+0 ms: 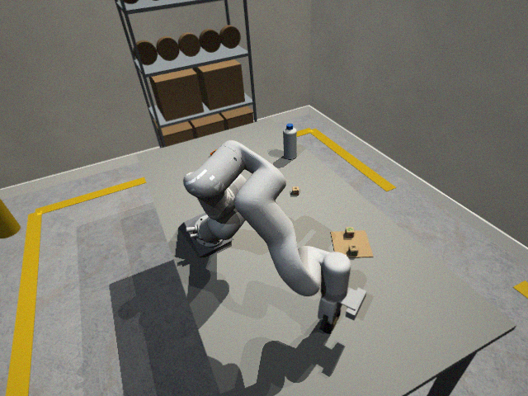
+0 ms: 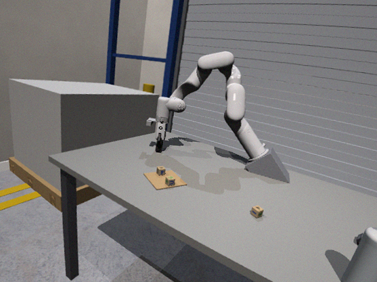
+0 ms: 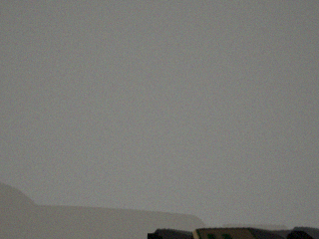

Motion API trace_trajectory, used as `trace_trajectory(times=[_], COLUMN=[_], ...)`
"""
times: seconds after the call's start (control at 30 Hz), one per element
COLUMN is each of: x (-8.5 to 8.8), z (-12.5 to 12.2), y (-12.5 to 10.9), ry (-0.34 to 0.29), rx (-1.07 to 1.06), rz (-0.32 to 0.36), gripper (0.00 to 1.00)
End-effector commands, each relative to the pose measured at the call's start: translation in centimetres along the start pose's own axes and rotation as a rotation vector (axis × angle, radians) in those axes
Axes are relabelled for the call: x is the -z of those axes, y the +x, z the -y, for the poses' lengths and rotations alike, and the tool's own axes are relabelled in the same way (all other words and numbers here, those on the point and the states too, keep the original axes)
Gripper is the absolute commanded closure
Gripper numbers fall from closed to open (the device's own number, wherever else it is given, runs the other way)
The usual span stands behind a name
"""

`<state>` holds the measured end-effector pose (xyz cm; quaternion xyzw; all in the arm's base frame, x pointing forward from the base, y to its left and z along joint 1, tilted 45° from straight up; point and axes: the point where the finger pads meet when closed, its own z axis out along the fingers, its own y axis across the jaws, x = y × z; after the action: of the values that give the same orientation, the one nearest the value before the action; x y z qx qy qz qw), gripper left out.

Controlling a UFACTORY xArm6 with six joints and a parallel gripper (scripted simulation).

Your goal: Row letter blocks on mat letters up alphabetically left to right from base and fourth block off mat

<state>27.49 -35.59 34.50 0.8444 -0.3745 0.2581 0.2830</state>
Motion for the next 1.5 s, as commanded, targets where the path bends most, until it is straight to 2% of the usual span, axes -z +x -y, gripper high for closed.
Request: trace_trajectory(times=[0.0,0.63,0.67,1.2,1.23,1.47], x=[0.09,0.09,0.09,0.09,0.09,0.09], z=[-0.02,-0.02,-0.02,-0.02,-0.02,-0.02], y=[0.12,0.12,0.12,0.12,0.12,0.12], ry=[0.000,0.000,0.000,0.000,0.000,0.000], rx=[-0.001,-0.001,-0.001,-0.001,-0.001,-0.001], rz=[-0.003,-0.003,-0.003,-0.003,-0.003,-0.003], gripper=[0.31,0.31,0.52,0.52,0.72,0.72])
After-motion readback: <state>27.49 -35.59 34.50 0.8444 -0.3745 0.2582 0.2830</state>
